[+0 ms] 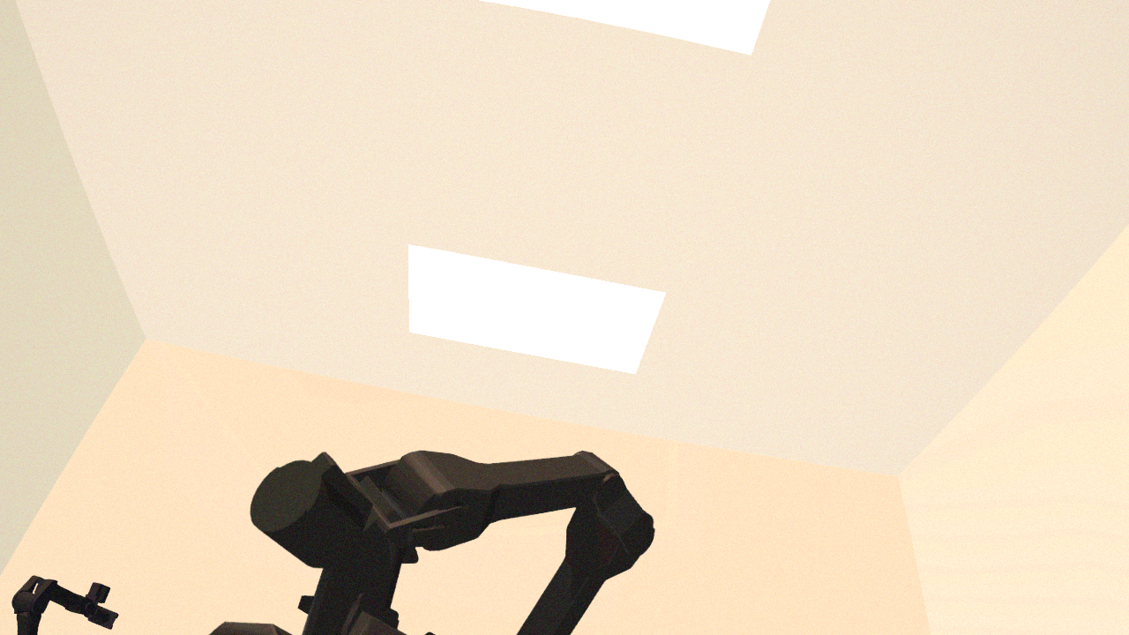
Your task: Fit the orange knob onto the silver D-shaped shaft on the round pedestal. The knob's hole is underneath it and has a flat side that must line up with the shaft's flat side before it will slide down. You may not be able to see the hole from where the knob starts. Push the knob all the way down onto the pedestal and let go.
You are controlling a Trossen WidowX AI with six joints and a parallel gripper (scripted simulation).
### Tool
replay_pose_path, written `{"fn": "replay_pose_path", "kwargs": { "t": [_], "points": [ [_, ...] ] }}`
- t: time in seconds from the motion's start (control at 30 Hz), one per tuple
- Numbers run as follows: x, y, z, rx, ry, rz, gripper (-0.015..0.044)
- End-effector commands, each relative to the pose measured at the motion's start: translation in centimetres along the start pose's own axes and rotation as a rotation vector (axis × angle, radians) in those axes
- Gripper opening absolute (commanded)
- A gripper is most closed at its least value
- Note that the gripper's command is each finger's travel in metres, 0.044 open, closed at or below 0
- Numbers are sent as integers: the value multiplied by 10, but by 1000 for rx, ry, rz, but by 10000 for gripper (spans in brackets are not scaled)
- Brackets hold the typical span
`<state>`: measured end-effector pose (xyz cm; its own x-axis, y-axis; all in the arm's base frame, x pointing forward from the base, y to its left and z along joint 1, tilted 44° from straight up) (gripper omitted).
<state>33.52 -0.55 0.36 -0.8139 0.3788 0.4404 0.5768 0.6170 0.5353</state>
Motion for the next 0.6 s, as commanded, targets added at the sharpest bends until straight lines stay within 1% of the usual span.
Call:
{"fn": "replay_pose_path", "kwargs": {
  "t": [0.0, 0.47, 0.5, 0.57],
  "points": [
    [0, 0, -1, 0, 0, 1, 53],
    [0, 0, -1, 0, 0, 1, 420],
    [0, 0, -1, 0, 0, 1, 440],
    [0, 0, -1, 0, 0, 1, 440]
  ]
}}
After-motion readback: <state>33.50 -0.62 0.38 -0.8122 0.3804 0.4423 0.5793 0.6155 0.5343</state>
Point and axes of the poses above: the point midway between the two fingers, 35 mm back from their tips, its own z axis out along the fingers, its own x axis across the jaws, y = z × x, the point moved 6 cm from there along -z, back along the fingers, and after that the axes turned 14 degrees about z, right-handed, at the moved point
